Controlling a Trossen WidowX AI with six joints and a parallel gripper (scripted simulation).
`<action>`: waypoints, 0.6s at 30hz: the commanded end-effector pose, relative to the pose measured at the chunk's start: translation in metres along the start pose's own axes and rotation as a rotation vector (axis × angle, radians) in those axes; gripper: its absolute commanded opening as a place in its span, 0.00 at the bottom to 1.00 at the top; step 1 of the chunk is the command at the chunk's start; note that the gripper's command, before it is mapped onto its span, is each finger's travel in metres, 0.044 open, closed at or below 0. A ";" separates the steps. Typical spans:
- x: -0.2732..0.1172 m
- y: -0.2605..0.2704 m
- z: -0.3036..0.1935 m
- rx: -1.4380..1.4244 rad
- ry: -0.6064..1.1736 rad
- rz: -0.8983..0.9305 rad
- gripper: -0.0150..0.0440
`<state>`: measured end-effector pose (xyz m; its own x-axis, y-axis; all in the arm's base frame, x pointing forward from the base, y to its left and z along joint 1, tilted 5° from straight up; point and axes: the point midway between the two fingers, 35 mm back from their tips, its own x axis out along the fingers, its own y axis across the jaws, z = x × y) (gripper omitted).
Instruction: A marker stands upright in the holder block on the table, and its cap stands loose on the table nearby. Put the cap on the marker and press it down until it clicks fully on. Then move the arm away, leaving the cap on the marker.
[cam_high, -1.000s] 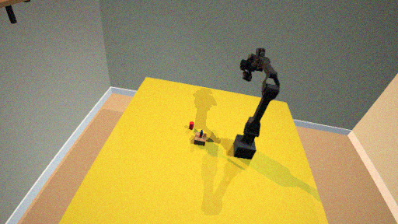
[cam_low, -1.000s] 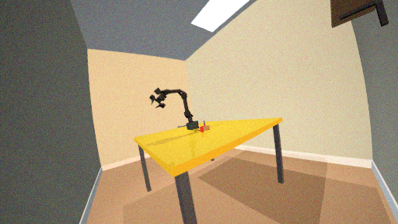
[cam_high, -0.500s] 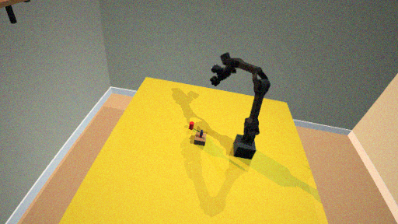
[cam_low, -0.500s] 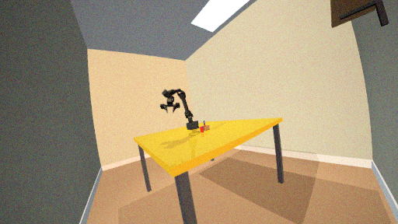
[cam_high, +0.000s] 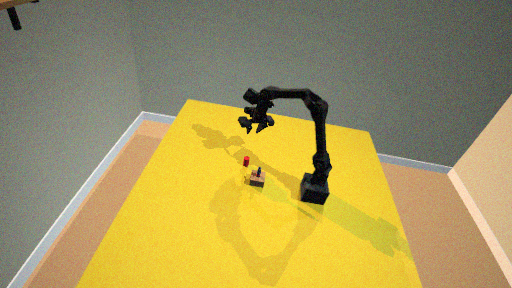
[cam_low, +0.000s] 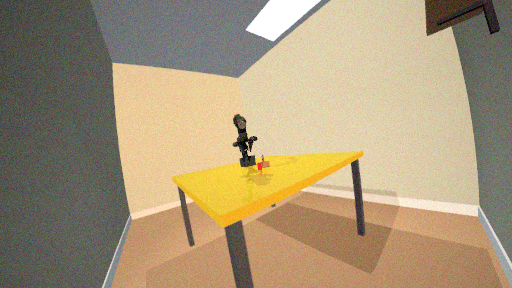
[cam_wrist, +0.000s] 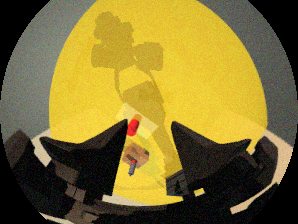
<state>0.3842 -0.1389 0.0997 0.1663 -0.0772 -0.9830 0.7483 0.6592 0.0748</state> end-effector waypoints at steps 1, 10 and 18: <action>0.024 0.043 -0.050 0.170 0.085 -0.102 0.68; 0.030 0.052 -0.071 0.218 0.101 -0.139 0.68; 0.064 0.047 -0.076 0.218 0.101 -0.140 0.68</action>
<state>0.3854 -0.0555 0.0431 0.0156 -0.0723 -0.9973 0.8805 0.4736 -0.0206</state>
